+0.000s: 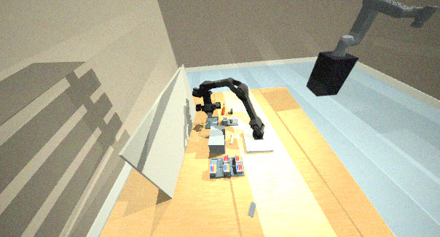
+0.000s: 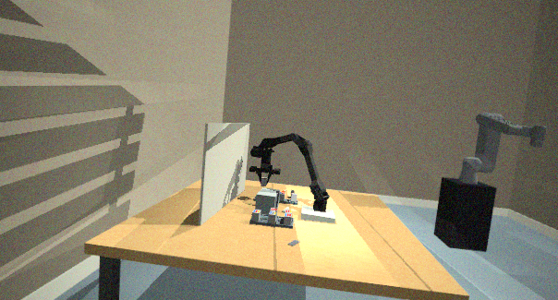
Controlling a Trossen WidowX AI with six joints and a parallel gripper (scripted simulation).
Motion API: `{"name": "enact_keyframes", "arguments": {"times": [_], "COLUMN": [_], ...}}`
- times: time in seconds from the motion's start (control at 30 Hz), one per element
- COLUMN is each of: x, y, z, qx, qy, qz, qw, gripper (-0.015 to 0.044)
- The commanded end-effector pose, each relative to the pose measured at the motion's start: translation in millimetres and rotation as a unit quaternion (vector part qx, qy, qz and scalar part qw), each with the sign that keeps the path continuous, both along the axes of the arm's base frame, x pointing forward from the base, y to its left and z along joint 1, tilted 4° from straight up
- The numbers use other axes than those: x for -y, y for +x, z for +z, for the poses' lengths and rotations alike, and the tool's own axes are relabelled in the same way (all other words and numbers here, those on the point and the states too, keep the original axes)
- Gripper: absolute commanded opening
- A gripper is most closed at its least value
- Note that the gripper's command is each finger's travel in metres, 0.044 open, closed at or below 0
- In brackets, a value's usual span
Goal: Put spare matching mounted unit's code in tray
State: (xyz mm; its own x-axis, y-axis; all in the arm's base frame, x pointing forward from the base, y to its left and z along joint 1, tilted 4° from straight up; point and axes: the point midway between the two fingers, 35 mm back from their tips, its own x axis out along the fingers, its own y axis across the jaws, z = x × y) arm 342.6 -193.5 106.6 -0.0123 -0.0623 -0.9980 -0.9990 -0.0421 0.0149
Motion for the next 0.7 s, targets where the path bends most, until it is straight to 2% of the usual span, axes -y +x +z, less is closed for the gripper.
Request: {"name": "enact_keyframes", "arguments": {"times": [0.0, 0.67], "x": [1, 2], "y": [0, -1], "z": [-3, -17], "qx": [-0.001, -0.001], "qy": [-0.003, -0.003], "qz": [0.002, 0.002], "qw": [1.0, 1.0], "gripper": [0.0, 0.0]}}
